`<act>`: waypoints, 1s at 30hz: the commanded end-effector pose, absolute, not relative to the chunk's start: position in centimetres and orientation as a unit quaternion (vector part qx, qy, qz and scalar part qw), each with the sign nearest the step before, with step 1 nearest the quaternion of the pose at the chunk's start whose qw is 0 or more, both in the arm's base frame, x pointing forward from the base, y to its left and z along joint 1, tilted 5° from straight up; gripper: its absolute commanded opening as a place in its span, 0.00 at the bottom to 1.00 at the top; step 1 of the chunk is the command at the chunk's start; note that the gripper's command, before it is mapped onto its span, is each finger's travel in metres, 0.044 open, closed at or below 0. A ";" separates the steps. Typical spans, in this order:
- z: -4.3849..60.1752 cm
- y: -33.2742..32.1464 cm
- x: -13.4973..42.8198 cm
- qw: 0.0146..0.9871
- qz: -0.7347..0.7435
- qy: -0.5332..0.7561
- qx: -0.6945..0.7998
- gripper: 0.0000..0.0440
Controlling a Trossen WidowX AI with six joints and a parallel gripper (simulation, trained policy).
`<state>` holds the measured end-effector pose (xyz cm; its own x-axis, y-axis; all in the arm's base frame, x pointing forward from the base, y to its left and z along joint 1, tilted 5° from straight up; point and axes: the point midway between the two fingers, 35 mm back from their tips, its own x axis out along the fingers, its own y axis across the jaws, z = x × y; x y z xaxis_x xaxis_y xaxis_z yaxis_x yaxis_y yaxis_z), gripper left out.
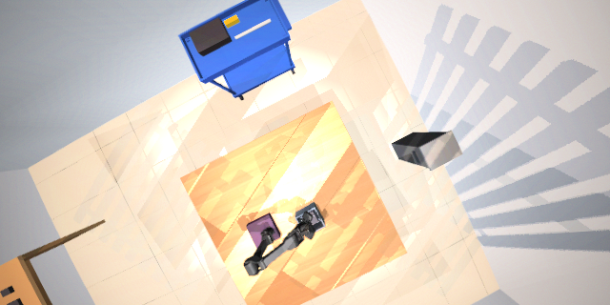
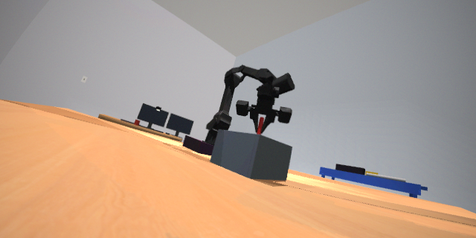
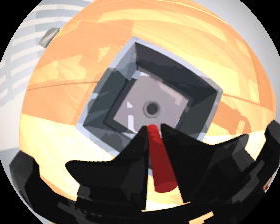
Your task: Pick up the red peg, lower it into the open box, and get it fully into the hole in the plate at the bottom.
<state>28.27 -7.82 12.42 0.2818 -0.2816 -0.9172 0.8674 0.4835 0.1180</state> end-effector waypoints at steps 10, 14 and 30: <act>10.3 -9.9 29.7 0.713 -0.399 0.466 0.340 0.02; 9.2 -10.2 29.9 0.706 -0.400 0.476 0.339 0.01; 7.4 -11.9 31.1 0.696 -0.398 0.515 0.303 0.34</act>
